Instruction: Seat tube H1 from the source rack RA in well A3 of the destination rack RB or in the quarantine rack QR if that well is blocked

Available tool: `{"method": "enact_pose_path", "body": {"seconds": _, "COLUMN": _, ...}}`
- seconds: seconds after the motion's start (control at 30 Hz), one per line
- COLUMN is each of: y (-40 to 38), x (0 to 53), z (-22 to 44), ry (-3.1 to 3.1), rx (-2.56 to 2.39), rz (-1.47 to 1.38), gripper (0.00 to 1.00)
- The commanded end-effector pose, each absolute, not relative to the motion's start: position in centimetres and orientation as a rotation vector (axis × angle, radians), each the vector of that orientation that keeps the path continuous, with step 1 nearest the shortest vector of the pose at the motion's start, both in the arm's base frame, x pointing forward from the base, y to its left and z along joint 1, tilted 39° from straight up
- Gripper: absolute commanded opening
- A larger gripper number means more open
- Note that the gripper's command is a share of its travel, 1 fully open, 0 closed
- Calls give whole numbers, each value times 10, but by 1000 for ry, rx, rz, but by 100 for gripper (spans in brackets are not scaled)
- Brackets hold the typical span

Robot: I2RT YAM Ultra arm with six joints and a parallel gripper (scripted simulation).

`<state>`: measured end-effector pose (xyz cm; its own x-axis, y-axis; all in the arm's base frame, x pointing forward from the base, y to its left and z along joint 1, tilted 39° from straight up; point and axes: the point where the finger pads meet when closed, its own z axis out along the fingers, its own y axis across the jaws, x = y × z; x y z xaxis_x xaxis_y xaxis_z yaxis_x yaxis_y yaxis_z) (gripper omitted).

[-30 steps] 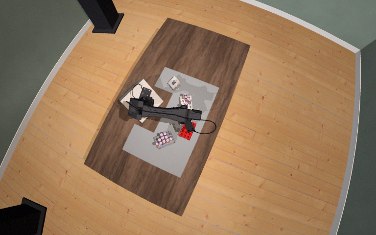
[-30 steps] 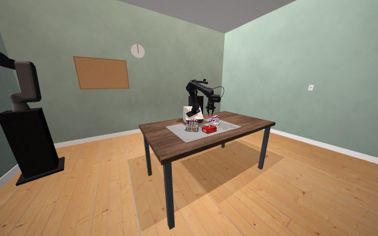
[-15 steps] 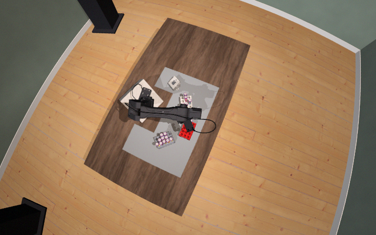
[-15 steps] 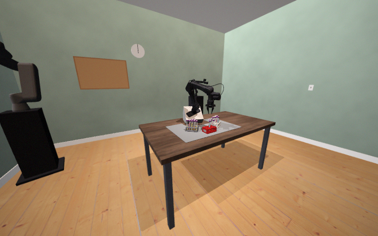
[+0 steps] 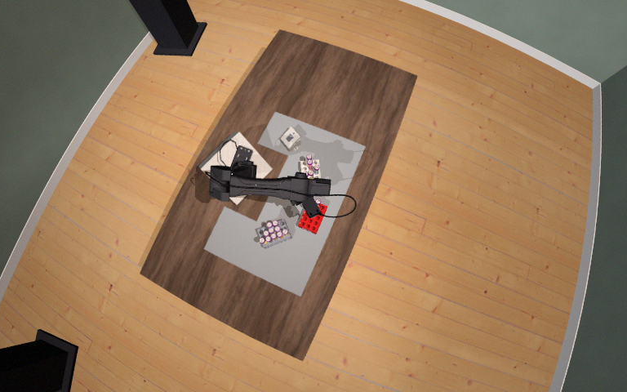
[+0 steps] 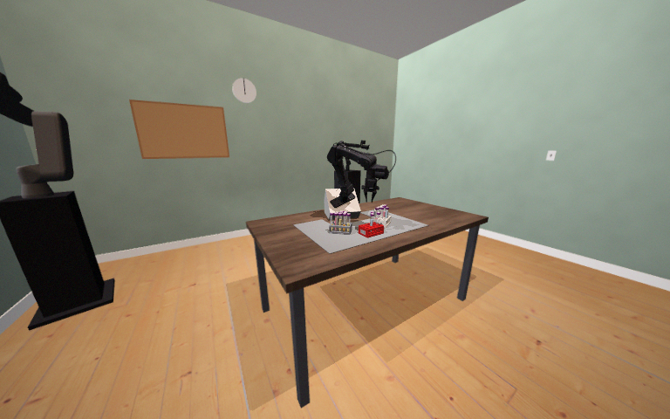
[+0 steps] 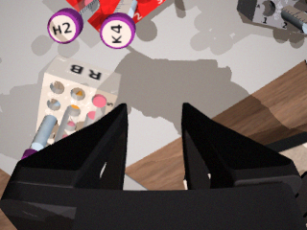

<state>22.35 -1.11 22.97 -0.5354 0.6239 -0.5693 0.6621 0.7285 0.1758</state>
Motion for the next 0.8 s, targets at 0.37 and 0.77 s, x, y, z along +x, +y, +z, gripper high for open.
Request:
{"method": "enact_pose_path", "body": {"seconds": 0.37, "y": -23, "x": 198, "z": 240, "ry": 2393, "rx": 451, "rz": -203, "gripper": 30}}
{"method": "enact_pose_path", "body": {"seconds": 0.77, "y": -22, "x": 199, "z": 240, "ry": 2445, "rx": 147, "rz": -315, "gripper": 30}}
